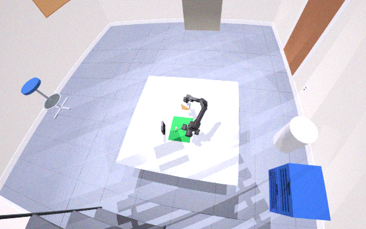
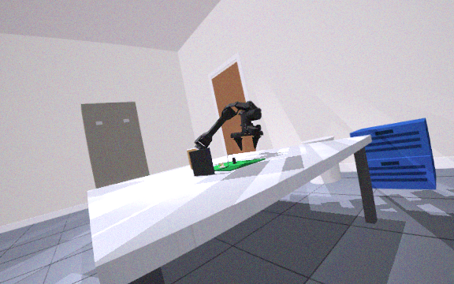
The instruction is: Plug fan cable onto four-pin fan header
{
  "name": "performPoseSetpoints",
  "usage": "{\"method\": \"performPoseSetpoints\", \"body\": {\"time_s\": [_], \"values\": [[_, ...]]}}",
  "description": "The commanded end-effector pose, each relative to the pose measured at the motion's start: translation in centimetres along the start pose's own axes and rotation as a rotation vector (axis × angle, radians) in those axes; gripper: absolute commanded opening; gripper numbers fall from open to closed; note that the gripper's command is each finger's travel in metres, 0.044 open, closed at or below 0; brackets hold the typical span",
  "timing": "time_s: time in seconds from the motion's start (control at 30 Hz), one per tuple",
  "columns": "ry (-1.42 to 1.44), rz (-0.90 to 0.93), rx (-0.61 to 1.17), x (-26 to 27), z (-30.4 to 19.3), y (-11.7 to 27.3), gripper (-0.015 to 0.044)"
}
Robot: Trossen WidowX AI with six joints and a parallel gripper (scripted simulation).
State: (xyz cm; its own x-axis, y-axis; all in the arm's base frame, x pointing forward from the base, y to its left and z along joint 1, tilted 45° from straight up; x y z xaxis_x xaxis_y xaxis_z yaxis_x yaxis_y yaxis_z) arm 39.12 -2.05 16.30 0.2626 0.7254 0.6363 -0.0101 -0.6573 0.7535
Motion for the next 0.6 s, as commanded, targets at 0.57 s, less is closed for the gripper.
{"method": "performPoseSetpoints", "body": {"time_s": [0.57], "values": [[-0.485,0.168,0.172,-11.7,-1.5,0.3,0.0440]]}}
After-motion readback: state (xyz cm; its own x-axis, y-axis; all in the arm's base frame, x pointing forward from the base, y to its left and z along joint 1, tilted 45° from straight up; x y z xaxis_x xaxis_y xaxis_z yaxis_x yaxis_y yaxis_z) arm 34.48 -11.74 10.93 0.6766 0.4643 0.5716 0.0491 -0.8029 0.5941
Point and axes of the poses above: the point midway between the two fingers, 35 mm back from their tips, its own y axis back along the fingers, its own x axis across the jaws, z = x × y, the point moved 9 cm from there along y, back along the fingers, and after that the axes turned 1 degree about y, right-handed, at the moved point
